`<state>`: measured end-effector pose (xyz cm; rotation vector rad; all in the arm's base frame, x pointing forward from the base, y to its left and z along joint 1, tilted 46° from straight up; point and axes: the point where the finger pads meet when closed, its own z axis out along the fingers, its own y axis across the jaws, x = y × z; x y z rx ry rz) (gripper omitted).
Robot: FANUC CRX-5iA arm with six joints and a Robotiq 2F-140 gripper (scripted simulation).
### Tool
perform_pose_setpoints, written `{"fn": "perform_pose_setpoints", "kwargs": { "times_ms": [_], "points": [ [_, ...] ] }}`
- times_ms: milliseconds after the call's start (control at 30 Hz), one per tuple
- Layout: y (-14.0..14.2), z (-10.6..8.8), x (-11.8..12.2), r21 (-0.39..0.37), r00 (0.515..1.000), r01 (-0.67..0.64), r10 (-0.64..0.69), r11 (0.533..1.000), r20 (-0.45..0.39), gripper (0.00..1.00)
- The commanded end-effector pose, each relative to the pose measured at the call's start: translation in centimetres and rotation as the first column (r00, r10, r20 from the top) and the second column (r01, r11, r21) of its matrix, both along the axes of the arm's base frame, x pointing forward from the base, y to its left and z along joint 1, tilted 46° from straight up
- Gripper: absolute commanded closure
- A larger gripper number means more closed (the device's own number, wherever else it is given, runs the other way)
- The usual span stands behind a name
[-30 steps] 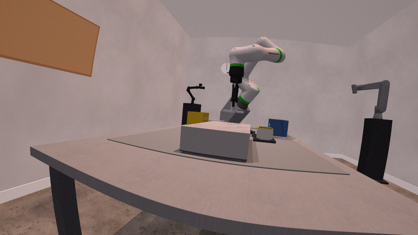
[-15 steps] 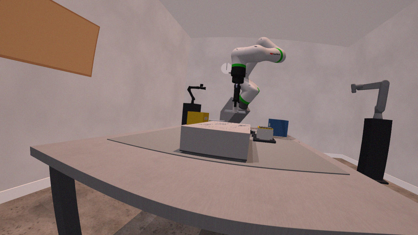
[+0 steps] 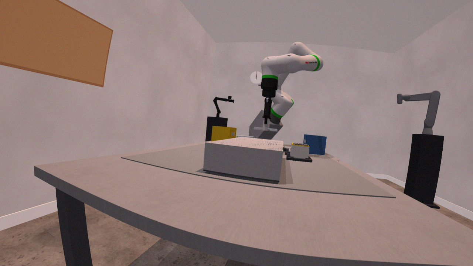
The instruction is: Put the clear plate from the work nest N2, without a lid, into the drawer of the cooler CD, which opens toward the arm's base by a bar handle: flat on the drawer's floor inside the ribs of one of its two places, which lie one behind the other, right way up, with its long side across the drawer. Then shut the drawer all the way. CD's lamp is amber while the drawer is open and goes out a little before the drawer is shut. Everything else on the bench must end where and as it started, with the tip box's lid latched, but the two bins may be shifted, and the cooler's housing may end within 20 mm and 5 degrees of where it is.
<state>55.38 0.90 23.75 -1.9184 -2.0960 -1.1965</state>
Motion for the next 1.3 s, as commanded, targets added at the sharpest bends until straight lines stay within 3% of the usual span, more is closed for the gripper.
{"fn": "perform_pose_setpoints", "kwargs": {
  "times_ms": [0, 1267],
  "points": [
    [0.1, -0.2, 0.1, 0.0, 1.0, 0.0, 0.0, 1.0, 0.0, 1.0],
    [2.6, -3.3, 2.2, 0.0, 1.0, 0.0, 0.0, 1.0, 0.0, 1.0]
  ]
}}
